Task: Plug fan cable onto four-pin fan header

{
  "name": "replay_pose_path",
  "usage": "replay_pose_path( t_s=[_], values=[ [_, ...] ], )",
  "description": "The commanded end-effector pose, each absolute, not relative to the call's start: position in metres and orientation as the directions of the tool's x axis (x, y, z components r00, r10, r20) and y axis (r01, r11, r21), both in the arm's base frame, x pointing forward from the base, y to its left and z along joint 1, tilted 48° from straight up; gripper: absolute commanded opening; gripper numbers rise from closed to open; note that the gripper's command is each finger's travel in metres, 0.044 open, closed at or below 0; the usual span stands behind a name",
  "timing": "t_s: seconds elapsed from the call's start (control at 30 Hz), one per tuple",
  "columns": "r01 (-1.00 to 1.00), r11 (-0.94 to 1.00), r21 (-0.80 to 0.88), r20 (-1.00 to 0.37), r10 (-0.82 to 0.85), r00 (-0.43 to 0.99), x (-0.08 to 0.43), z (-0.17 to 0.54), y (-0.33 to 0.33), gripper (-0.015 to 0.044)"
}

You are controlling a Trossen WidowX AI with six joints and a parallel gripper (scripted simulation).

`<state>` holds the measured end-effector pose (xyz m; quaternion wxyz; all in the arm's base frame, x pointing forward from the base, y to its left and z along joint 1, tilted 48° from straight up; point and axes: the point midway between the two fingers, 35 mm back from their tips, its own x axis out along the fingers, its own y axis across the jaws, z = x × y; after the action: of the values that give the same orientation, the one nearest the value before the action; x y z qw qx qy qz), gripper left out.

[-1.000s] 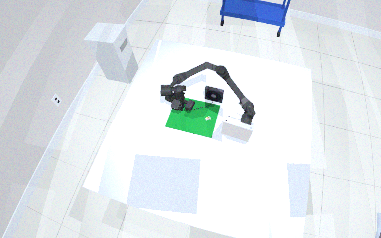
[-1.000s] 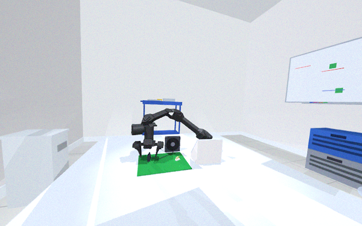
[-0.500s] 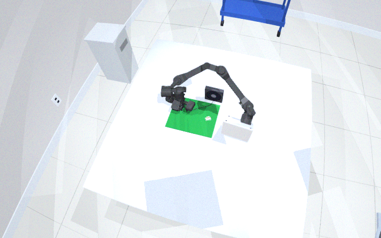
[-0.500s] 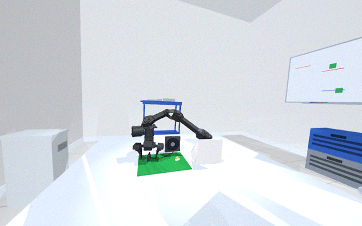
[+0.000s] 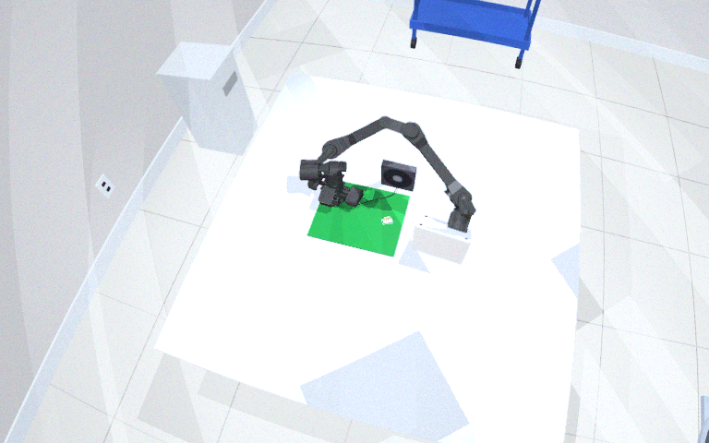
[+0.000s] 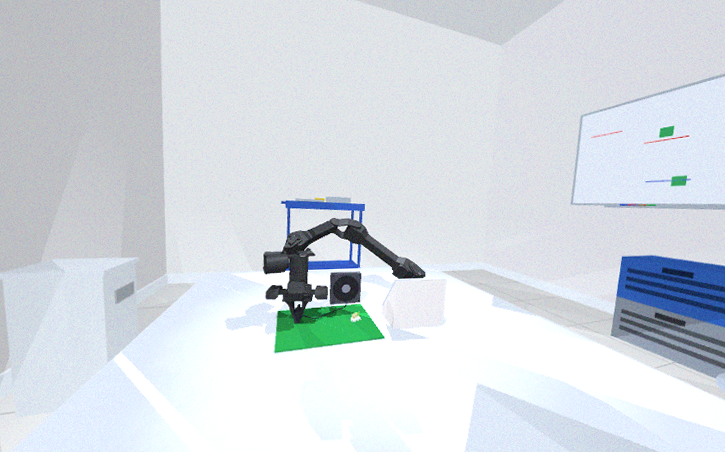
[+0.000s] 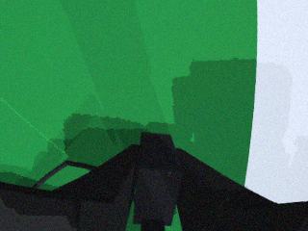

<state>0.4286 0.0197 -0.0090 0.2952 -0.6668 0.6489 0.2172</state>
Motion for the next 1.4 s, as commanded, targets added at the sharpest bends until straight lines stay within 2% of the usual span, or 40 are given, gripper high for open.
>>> replay_pose_path(
  t_s=[0.0,0.23,0.43,0.9,1.37],
  values=[
    [-0.994,0.017,-0.112,-0.673,-0.737,0.063,0.429,-0.009,0.02,0.0],
    [-0.994,0.015,-0.104,-0.671,-0.739,0.059,0.426,0.023,0.056,0.0],
    [-0.996,0.0,-0.087,-0.672,-0.739,0.059,0.424,0.023,0.057,0.0],
    [-0.914,-0.312,0.26,-0.676,-0.735,0.058,0.388,0.021,0.066,0.0],
    [-0.622,-0.557,0.551,-0.677,-0.733,0.057,0.347,0.019,0.069,0.0]
  ],
)
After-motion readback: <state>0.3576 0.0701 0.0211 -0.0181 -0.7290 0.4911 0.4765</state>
